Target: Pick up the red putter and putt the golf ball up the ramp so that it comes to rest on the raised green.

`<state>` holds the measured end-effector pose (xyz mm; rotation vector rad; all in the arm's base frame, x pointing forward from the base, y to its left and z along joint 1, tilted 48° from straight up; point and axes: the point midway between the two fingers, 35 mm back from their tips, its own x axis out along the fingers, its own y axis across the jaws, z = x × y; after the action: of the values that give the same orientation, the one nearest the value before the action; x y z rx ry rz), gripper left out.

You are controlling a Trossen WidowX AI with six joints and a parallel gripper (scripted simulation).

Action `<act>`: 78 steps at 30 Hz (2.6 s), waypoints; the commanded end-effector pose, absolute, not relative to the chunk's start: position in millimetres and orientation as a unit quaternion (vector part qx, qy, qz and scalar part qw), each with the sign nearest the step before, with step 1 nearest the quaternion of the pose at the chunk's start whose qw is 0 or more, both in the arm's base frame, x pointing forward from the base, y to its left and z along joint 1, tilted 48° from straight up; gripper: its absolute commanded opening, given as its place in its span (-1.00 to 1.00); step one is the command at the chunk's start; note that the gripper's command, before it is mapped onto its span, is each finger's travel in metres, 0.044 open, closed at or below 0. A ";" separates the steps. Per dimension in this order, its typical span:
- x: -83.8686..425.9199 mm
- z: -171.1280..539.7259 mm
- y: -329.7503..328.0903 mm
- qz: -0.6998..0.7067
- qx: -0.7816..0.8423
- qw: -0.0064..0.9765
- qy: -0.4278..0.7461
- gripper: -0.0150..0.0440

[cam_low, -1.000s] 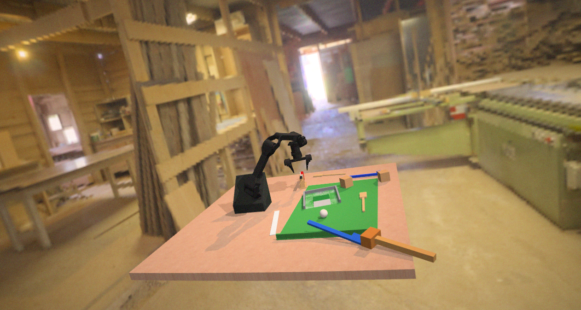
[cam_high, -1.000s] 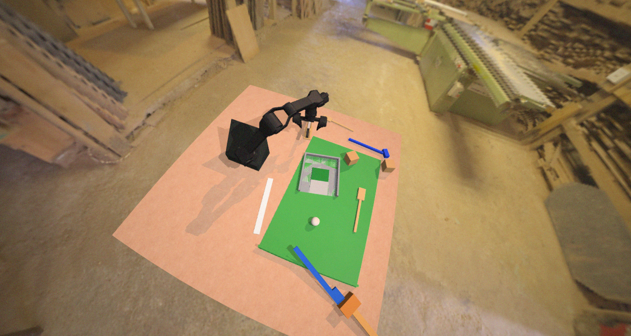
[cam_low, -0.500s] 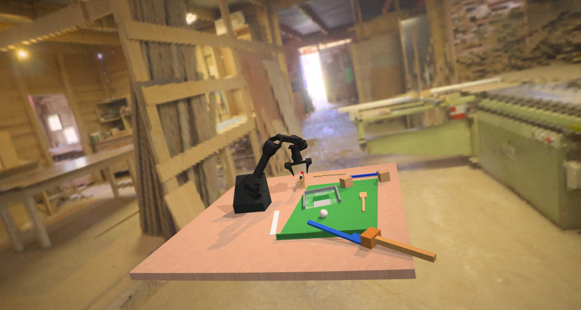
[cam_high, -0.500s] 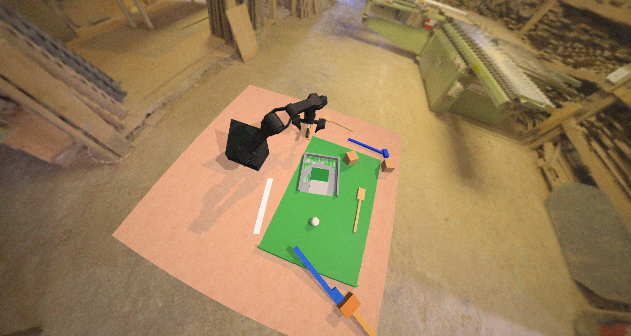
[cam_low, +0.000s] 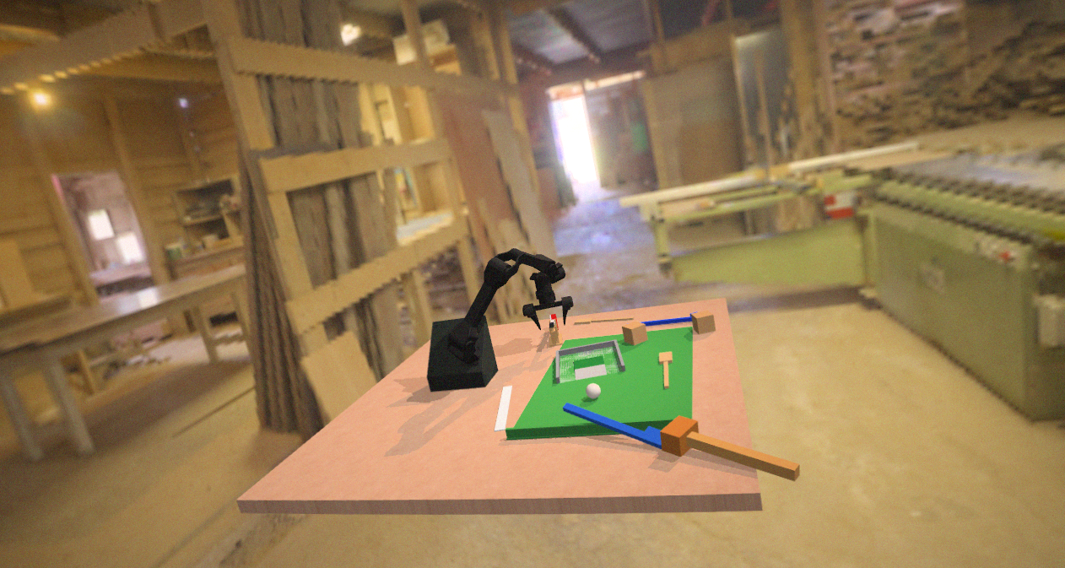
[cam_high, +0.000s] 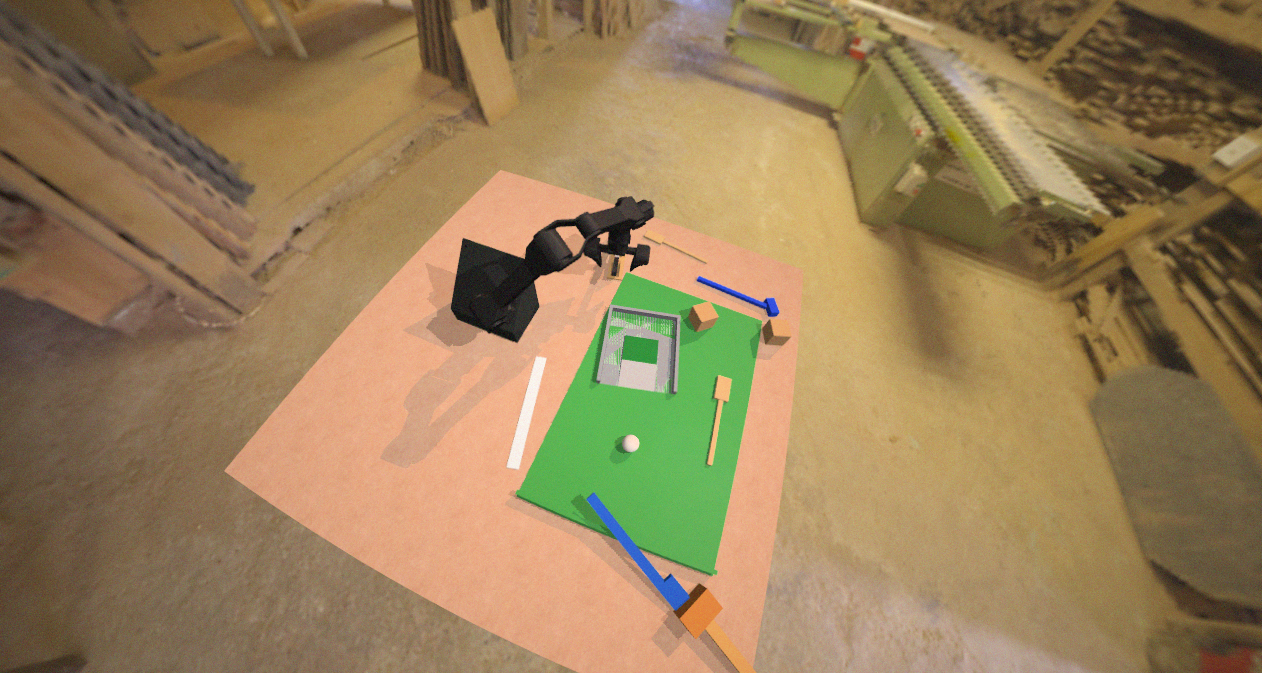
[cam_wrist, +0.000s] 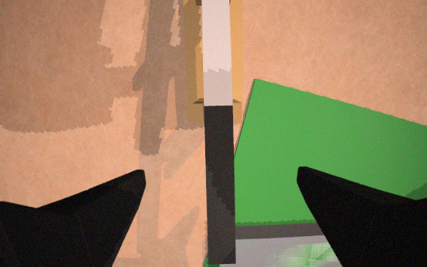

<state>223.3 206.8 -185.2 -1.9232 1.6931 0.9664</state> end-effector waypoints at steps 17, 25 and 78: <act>224.4 -199.6 191.2 0.345 -0.688 0.200 0.606 0.91; 224.4 -199.6 191.2 0.345 -0.688 0.200 0.606 0.20; 304.7 -41.7 212.4 0.280 -0.639 0.326 0.638 -0.49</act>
<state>296.4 223.2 -54.1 -1.7092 1.6661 0.7738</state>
